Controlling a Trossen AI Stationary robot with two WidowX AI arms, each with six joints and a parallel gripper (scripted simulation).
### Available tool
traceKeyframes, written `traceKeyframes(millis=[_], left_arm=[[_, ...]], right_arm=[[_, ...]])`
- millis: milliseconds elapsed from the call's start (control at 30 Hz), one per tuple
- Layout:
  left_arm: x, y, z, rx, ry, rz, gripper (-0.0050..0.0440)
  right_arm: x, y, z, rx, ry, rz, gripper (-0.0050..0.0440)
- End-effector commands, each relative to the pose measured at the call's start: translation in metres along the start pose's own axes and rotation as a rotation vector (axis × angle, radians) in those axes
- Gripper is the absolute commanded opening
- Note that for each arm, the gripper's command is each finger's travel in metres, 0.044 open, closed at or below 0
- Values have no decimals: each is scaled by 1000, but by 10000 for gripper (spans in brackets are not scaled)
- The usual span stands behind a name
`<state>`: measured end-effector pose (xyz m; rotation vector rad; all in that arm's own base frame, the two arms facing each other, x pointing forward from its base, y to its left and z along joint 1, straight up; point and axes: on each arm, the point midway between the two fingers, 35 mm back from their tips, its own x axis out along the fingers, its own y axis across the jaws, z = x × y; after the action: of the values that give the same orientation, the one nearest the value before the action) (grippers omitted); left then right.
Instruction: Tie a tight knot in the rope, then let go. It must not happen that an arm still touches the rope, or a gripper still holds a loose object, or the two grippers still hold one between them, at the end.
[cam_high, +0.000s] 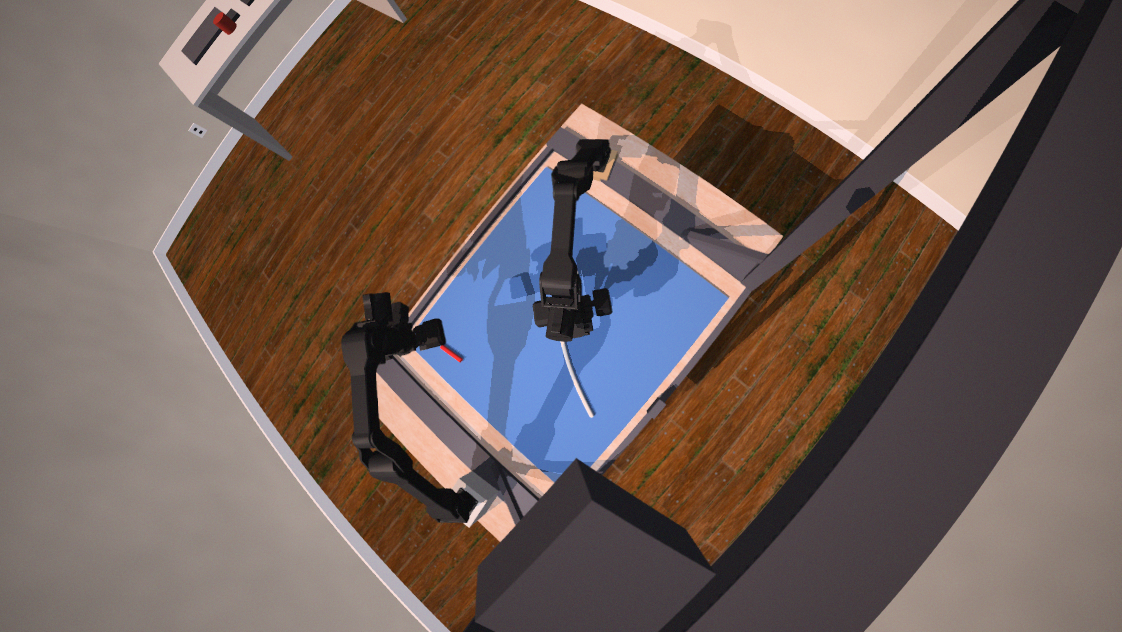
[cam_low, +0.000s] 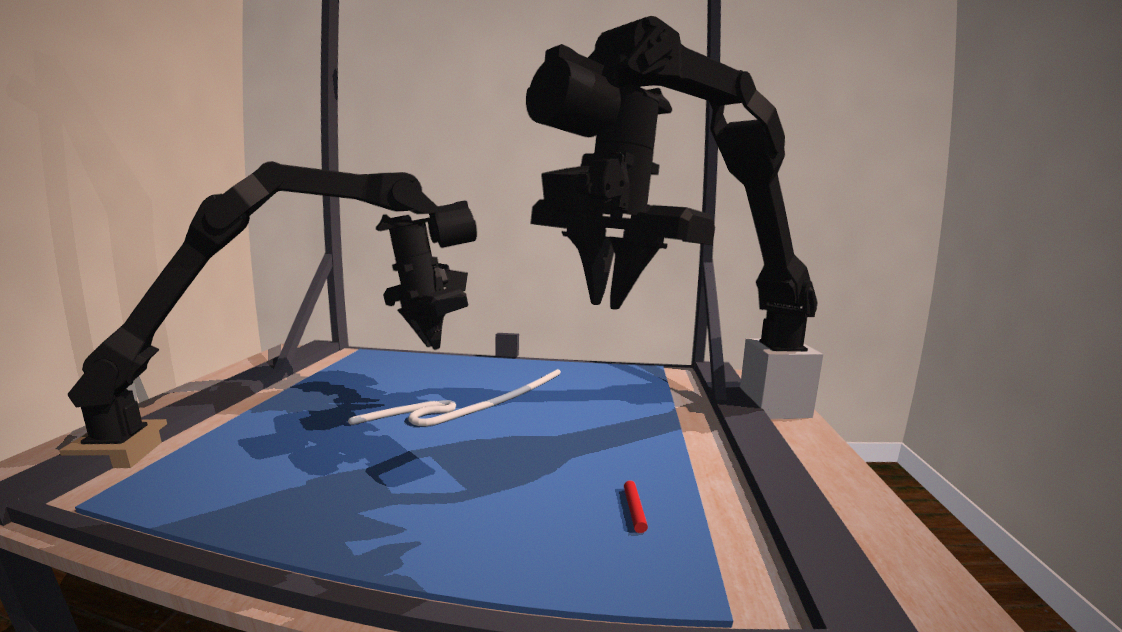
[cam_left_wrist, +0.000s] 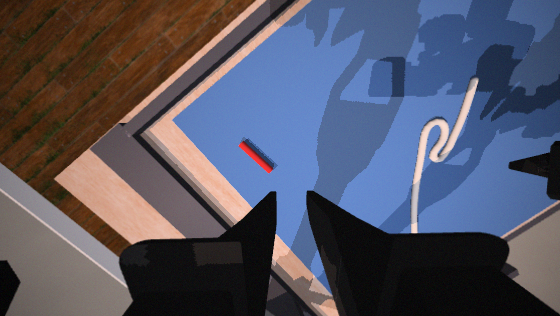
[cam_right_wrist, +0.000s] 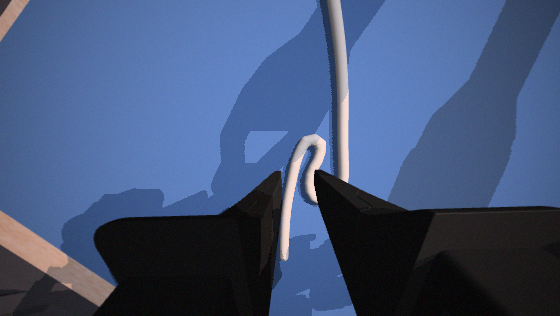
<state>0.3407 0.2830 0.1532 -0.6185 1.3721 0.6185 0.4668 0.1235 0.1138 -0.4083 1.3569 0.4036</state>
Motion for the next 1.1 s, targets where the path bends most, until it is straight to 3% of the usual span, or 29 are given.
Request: traceKeyframes(millis=[0,1067], left_arm=[[-17,-1,2,-6,-43,-9,100],[-17,-1,2,-6,-43,-9,100]], right_arm=[[-14,-1,4,-3,-32,-7,100],[-3,1,-30,16,-29,-10,100]])
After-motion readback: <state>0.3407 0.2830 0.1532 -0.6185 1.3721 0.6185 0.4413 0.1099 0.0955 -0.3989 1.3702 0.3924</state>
